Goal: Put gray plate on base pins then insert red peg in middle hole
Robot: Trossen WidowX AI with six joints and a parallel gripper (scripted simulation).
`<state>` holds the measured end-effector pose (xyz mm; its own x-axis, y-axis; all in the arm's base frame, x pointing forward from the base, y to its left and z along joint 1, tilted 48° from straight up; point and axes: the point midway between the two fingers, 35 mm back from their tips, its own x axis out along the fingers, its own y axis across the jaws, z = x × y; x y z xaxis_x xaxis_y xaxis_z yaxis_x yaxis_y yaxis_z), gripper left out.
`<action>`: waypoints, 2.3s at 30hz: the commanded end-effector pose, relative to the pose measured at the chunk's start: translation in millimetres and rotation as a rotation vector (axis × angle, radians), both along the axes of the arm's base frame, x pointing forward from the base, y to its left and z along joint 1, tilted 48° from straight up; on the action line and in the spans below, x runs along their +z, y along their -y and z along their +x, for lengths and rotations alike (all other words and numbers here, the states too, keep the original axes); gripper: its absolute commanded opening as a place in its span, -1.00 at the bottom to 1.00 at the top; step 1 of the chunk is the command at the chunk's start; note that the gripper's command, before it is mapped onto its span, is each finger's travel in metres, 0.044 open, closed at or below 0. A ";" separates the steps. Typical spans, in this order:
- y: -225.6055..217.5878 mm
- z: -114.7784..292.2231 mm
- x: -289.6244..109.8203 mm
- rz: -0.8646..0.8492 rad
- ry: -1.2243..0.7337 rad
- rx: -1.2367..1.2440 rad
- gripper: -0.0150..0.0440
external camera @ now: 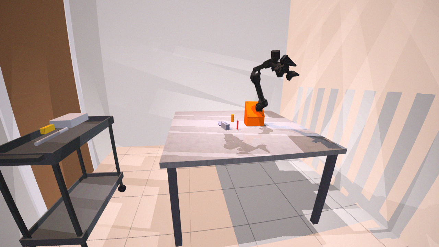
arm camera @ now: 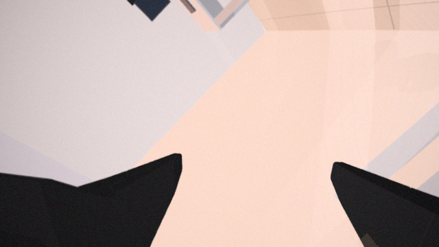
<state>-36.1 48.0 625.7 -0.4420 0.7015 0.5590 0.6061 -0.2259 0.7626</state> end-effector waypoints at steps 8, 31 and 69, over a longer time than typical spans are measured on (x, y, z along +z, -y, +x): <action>-83.7 -20.0 -37.7 -0.173 0.189 -0.201 1.00; -262.0 163.8 -229.8 -0.924 0.472 -0.663 1.00; -32.8 378.7 -546.9 -1.457 -0.486 -0.511 1.00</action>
